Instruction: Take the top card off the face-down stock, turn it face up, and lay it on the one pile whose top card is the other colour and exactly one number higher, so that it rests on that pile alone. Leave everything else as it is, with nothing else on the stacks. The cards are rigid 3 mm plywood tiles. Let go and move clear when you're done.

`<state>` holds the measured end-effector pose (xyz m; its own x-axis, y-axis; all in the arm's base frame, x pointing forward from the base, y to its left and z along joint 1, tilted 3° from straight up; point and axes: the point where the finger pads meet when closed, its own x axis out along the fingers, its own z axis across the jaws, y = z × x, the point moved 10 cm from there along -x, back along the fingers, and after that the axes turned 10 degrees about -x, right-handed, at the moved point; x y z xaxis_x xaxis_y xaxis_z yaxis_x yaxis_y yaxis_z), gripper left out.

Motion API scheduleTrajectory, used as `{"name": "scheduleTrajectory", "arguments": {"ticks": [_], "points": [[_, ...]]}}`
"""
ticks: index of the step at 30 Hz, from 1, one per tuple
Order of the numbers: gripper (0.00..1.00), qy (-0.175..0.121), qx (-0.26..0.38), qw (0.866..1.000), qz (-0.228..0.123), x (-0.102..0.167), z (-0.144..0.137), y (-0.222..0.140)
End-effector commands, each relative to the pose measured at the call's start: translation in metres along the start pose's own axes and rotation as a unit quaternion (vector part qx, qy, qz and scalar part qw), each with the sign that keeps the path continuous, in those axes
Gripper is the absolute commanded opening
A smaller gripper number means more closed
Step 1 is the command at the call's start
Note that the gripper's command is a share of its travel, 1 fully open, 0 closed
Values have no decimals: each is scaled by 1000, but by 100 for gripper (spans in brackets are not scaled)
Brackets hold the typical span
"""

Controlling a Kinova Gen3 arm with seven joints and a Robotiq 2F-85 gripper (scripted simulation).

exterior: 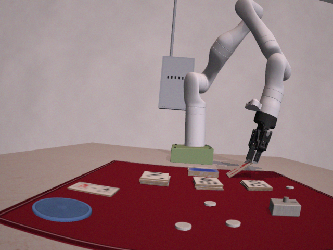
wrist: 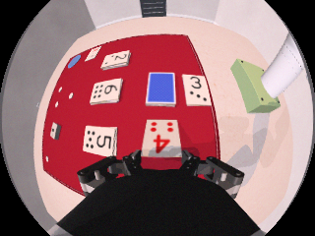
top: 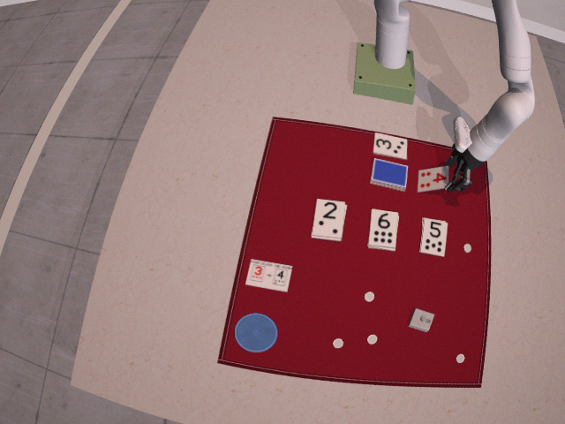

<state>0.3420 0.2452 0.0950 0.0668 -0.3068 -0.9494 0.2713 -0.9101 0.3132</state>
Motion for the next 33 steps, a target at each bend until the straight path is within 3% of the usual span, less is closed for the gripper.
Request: {"name": "scheduleTrajectory", "arguments": {"ticks": [1, 19, 33], "points": [[71, 6, 8, 999, -36, -1, -1, 15], [71, 29, 9, 988, -151, 9, 4, 38], [71, 37, 9, 978, -205, 15, 7, 48]]}}
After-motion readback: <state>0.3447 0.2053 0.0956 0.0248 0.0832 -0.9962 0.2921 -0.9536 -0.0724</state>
